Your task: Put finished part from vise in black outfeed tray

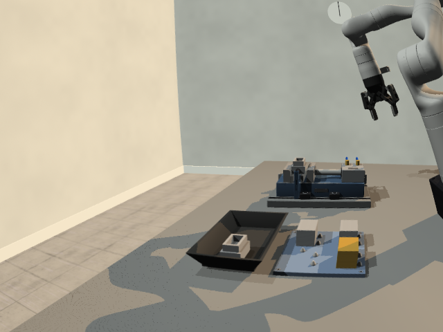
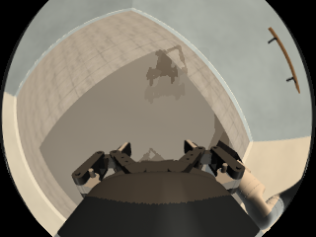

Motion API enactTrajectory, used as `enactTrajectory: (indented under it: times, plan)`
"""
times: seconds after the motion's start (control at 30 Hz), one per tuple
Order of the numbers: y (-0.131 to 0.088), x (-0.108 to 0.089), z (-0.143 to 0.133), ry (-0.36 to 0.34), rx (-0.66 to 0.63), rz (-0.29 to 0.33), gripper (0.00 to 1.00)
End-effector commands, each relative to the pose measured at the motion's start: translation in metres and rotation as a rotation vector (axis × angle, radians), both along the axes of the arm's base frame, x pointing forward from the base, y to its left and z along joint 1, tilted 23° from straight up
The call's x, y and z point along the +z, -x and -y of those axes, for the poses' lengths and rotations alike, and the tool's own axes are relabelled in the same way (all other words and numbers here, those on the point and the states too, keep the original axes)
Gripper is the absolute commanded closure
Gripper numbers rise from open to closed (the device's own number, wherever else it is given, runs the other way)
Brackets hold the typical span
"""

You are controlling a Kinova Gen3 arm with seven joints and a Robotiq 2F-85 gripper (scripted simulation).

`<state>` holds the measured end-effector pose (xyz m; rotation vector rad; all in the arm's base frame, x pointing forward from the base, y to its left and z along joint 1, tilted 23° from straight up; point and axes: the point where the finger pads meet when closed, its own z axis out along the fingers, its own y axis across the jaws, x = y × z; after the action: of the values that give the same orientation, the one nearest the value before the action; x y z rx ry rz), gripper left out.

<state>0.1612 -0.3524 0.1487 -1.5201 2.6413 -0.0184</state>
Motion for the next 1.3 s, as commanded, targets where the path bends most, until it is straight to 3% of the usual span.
enactTrajectory:
  times: [0.0,0.03,0.33,0.37,0.67,0.7,1.0,1.03,1.27]
  plan:
    - [-0.001,0.001,0.000,0.002,0.003,0.000,0.00]
    - [-0.022,0.006,-0.007,0.014,0.048,0.022,0.00]
    - [-0.022,0.006,-0.007,0.014,0.048,0.022,0.00]
    - [-0.043,0.012,-0.015,0.025,0.093,0.044,0.00]
    - [-0.043,0.012,-0.015,0.025,0.093,0.044,0.00]
    - [-0.062,0.018,-0.024,0.035,0.136,0.065,0.00]
    - [-0.062,0.018,-0.024,0.035,0.136,0.065,0.00]
    - [-0.080,0.023,-0.034,0.044,0.178,0.085,0.00]
    - [-0.080,0.023,-0.034,0.044,0.178,0.085,0.00]
